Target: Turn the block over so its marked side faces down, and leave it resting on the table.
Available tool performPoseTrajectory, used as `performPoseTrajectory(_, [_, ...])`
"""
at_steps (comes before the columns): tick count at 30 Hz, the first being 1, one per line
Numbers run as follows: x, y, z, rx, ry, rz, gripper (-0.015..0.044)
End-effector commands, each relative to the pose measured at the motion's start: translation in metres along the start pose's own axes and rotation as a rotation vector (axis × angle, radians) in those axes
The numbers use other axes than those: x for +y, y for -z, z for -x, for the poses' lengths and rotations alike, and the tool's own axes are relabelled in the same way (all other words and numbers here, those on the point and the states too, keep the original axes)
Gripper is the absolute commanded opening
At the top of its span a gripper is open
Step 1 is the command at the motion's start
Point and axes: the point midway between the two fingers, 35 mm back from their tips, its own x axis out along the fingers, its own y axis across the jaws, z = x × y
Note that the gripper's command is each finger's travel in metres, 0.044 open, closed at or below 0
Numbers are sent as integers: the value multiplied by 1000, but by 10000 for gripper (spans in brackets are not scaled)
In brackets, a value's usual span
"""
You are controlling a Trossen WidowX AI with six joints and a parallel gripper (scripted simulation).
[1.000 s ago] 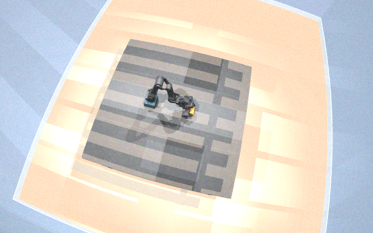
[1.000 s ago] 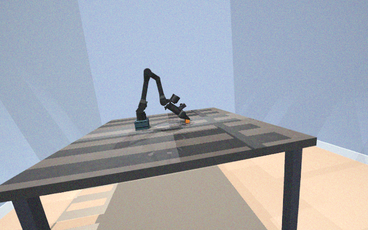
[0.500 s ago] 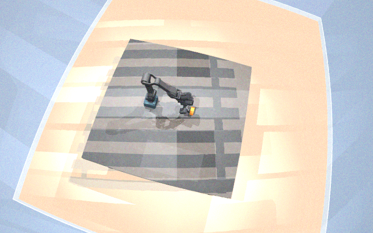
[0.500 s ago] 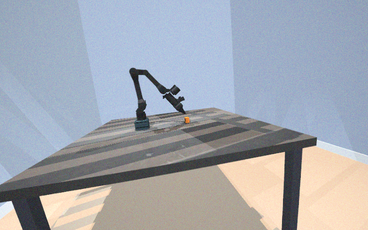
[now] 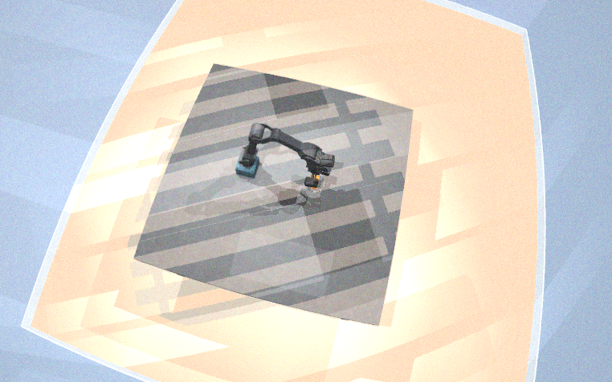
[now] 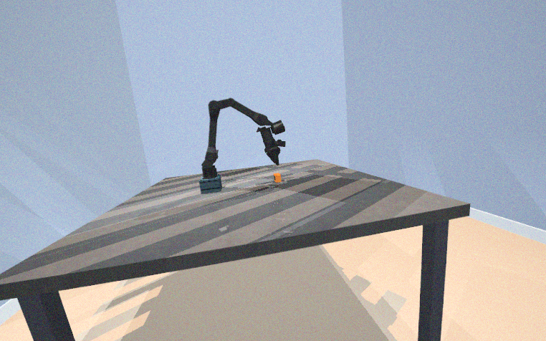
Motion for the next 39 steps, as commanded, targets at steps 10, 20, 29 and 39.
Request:
performPoseTrajectory(10, [0,-7,9,222,-2,-5,440])
performPoseTrajectory(20, [0,1,-27,222,-2,-5,440])
performPoseTrajectory(29, [0,5,-42,222,-2,-4,440])
performPoseTrajectory(39, [0,8,-58,222,-2,-4,440])
